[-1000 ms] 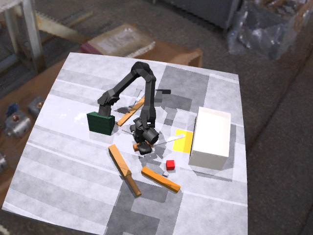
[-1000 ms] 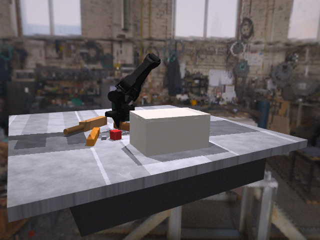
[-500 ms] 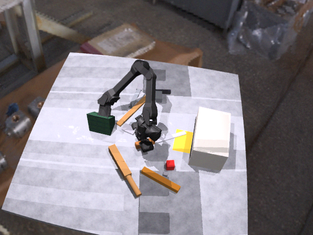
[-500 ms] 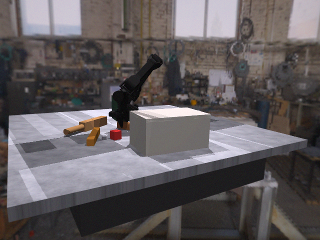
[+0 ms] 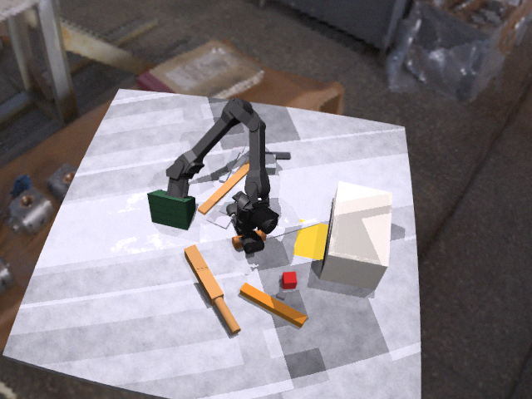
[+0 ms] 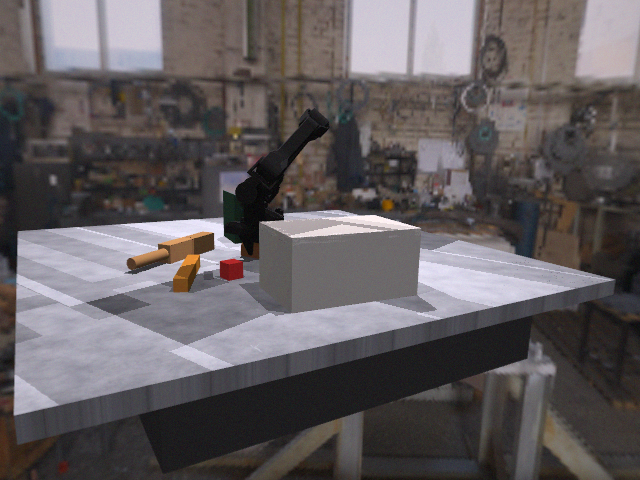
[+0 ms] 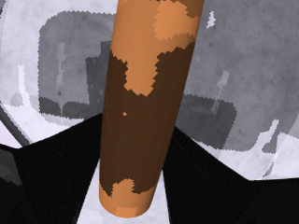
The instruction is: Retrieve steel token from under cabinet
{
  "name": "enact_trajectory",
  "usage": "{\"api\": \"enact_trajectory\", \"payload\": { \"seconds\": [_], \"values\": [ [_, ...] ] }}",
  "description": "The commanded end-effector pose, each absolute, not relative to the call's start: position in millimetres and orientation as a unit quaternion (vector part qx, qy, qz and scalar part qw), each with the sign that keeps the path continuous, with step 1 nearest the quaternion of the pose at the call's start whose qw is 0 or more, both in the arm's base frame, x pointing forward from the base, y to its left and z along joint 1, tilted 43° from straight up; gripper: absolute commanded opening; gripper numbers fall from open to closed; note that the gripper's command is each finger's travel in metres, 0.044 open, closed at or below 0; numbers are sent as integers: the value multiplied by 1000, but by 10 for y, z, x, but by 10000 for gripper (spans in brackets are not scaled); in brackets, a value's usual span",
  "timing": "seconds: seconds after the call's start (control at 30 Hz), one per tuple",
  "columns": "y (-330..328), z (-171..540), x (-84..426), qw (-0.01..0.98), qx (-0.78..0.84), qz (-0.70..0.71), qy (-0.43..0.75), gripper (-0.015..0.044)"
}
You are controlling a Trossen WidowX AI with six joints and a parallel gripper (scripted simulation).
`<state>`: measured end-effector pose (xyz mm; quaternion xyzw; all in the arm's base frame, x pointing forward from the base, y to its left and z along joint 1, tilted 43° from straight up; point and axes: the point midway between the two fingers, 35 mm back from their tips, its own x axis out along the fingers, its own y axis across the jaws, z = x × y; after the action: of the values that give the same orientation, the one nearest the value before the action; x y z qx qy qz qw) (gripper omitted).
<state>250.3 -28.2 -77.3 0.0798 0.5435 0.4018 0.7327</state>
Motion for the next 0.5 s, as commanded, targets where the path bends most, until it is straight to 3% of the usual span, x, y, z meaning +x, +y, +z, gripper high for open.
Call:
{"api": "enact_trajectory", "payload": {
  "seconds": [0.0,0.47],
  "values": [
    [-253,-716,2528,736,81,399,541,0],
    [-129,-597,2576,736,81,400,541,0]
  ]
}}
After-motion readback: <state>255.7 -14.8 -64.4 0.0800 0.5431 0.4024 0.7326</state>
